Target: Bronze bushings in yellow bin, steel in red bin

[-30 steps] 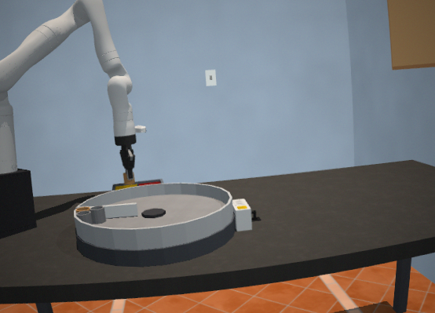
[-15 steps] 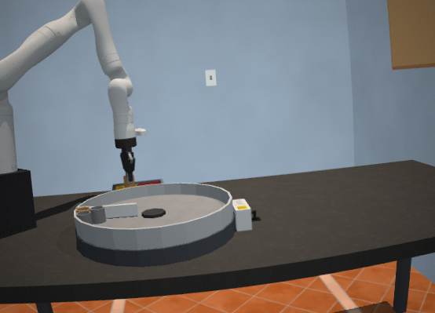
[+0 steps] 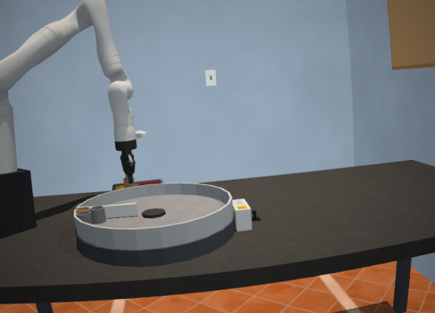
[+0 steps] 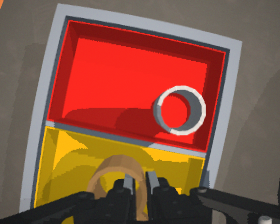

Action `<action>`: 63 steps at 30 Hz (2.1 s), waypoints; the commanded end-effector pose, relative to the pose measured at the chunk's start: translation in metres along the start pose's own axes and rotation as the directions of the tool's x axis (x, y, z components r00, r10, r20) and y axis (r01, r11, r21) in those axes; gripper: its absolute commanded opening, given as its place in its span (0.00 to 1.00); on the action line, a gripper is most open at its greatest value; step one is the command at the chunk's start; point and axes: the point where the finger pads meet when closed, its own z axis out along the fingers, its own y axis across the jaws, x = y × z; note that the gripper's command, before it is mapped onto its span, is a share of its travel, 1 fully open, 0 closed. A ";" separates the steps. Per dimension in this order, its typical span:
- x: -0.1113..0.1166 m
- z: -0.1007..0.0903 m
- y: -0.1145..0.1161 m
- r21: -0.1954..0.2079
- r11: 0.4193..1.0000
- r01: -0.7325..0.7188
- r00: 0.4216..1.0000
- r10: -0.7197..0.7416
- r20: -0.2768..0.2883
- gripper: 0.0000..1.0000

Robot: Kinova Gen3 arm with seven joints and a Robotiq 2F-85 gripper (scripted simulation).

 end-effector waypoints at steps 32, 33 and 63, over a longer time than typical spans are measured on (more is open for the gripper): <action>0.001 0.015 0.000 0.000 1.000 0.000 1.000 0.000 -0.001 0.00; 0.001 0.016 0.000 0.000 1.000 0.000 1.000 0.000 -0.001 0.00; 0.001 0.032 0.000 0.000 1.000 0.000 1.000 0.000 -0.001 0.00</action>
